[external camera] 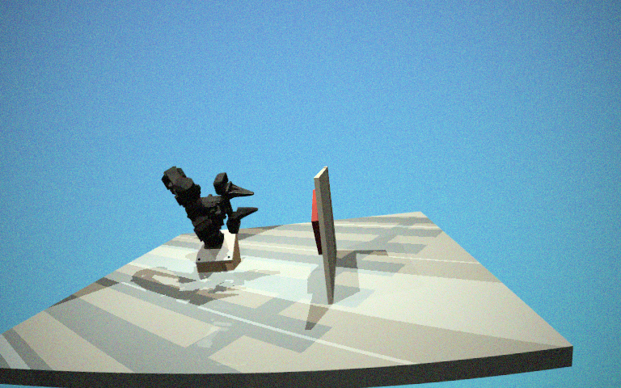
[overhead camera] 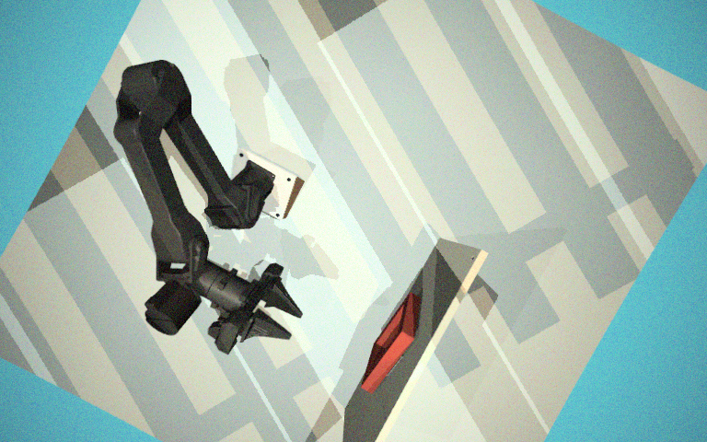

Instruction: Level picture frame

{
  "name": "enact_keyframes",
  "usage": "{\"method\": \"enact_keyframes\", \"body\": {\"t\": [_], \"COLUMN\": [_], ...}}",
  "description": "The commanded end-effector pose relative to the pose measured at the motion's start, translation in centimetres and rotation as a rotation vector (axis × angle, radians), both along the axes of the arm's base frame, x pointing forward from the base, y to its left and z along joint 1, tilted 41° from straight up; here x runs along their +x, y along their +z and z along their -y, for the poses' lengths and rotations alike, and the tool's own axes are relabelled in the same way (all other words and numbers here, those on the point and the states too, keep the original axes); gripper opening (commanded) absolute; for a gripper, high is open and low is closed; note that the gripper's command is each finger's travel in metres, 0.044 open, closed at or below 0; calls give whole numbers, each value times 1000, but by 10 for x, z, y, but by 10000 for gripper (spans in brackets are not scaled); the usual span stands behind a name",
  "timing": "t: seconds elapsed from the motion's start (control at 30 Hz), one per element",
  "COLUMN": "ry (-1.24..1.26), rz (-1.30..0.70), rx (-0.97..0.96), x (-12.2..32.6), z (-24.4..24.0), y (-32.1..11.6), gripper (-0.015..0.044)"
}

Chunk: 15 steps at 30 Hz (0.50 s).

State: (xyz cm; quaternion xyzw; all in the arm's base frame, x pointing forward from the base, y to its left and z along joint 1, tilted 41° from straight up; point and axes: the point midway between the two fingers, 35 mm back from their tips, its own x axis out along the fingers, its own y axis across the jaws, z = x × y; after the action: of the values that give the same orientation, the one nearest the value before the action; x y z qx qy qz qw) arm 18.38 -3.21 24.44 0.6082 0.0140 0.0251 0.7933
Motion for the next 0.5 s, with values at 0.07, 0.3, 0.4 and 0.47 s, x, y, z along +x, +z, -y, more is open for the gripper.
{"method": "enact_keyframes", "body": {"t": [0.07, 0.3, 0.4, 0.47], "ry": [-5, -6, -6, -6], "rz": [11, 21, 21, 21], "rx": [-1, -5, -5, -5], "x": [42, 53, 53, 54], "z": [15, 13, 13, 12], "y": [-25, -32, -32, -32], "gripper": [260, 260, 260, 260]}}
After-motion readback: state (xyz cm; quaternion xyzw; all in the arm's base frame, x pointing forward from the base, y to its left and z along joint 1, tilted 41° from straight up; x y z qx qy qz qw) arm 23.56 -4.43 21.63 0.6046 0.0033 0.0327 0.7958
